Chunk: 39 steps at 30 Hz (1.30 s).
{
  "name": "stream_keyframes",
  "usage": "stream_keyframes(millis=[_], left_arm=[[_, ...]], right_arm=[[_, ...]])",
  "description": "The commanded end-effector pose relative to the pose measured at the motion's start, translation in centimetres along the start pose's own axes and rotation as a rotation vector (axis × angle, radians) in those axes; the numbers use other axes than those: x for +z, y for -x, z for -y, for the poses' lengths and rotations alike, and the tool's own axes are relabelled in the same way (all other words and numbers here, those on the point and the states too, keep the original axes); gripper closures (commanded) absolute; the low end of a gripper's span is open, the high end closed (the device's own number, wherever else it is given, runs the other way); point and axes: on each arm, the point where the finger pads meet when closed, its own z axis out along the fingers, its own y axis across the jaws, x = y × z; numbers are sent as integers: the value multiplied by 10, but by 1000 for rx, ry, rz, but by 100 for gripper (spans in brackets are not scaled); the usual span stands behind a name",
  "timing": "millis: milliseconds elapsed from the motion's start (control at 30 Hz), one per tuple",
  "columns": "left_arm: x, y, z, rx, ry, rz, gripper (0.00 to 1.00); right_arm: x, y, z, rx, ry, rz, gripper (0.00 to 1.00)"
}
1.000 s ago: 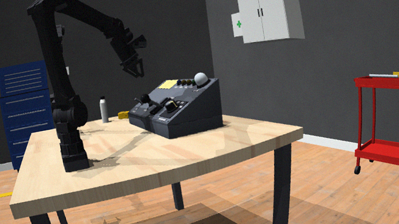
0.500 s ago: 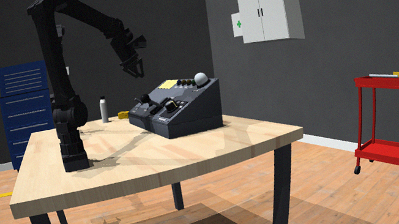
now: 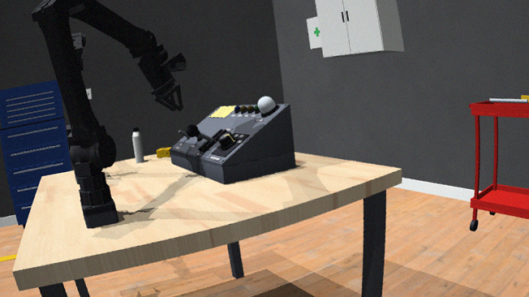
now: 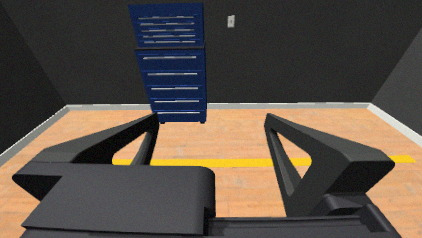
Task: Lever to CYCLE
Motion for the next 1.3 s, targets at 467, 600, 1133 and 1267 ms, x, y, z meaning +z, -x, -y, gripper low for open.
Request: stream_keyframes(millis=[467,600,1133,1267], left_arm=[[-7,20,-6,-9,9,31,0],[-7,20,-6,-9,9,31,0],[-7,20,-6,-9,9,31,0],[-7,20,-6,-9,9,31,0]], right_arm=[[-18,32,-25,34,56,65,30],[-18,32,-25,34,56,66,30],[-8,24,-19,21,39,51,30],[10,10,-6,8,9,21,30]])
